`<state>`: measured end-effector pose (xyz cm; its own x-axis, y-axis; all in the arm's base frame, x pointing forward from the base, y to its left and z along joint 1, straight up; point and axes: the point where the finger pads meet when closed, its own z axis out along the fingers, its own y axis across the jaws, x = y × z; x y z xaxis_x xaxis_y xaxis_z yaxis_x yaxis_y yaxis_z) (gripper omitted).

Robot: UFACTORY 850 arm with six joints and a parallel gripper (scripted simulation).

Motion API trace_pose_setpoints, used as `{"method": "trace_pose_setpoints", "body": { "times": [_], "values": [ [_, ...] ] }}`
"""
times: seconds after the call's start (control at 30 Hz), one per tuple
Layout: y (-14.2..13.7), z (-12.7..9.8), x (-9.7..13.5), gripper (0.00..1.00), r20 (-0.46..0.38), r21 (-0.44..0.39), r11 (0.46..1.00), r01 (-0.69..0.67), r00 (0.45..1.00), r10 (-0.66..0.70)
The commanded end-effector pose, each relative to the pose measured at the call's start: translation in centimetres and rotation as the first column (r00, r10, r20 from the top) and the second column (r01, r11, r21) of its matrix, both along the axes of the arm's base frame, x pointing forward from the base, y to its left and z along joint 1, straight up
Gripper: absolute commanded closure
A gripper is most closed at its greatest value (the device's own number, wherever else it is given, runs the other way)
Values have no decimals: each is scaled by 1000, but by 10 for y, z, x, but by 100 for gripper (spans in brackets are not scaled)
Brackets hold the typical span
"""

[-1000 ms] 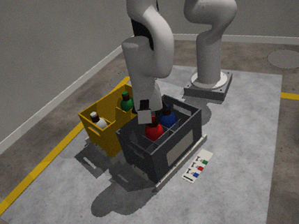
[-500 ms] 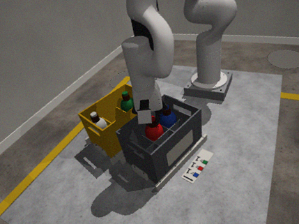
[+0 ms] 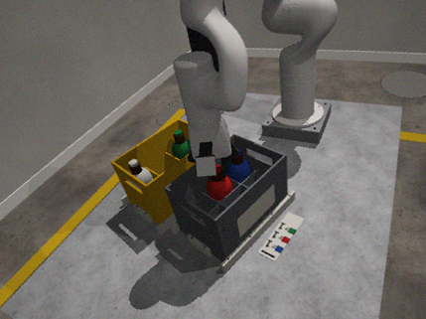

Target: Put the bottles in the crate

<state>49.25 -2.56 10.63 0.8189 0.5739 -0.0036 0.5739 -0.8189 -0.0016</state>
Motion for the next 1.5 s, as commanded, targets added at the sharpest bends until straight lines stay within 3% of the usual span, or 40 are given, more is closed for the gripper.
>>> {"method": "trace_pose_setpoints", "body": {
  "times": [0.0,0.03,0.07,1.47],
  "values": [
    [0,1,1,100,2,0,1000,0,1000,0],
    [0,1,1,100,2,0,1000,0,1000,0],
    [0,-3,1,35,2,0,1000,0,1000,0],
    [0,-3,1,35,2,0,1000,0,1000,0]
  ]
}}
